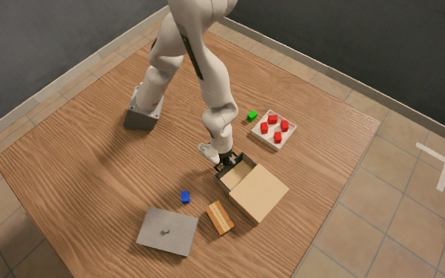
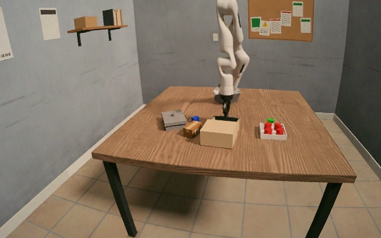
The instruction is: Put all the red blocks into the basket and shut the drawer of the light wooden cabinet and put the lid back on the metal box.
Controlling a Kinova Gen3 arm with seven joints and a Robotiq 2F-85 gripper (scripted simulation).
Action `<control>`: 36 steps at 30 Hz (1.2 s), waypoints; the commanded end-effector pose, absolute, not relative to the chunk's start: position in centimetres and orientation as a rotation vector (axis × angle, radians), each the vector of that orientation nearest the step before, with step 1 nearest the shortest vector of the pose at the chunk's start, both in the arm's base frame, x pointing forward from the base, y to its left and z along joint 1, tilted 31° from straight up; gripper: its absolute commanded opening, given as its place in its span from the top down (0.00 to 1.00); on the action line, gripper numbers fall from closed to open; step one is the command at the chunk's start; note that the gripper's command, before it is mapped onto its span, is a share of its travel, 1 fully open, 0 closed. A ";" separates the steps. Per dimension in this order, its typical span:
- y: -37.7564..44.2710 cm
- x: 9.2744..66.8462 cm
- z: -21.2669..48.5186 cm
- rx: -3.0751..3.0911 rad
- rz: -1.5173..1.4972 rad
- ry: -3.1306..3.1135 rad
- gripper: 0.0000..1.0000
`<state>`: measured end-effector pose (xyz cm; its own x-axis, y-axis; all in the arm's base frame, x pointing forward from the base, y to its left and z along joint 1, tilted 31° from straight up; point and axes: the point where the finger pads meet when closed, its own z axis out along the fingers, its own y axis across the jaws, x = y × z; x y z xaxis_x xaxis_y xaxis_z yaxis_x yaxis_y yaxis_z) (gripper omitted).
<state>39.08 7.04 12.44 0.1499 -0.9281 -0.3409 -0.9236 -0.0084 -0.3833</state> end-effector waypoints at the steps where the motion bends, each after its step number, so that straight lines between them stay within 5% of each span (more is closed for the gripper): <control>1: 7.1 38.9 12.3 -1.914 -0.007 1.764 0.70; 36: 7.0 40.7 13.2 -1.910 -0.014 1.761 0.70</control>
<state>40.30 6.93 12.99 0.1504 -0.9286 -0.3391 -0.9211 -0.0070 -0.3893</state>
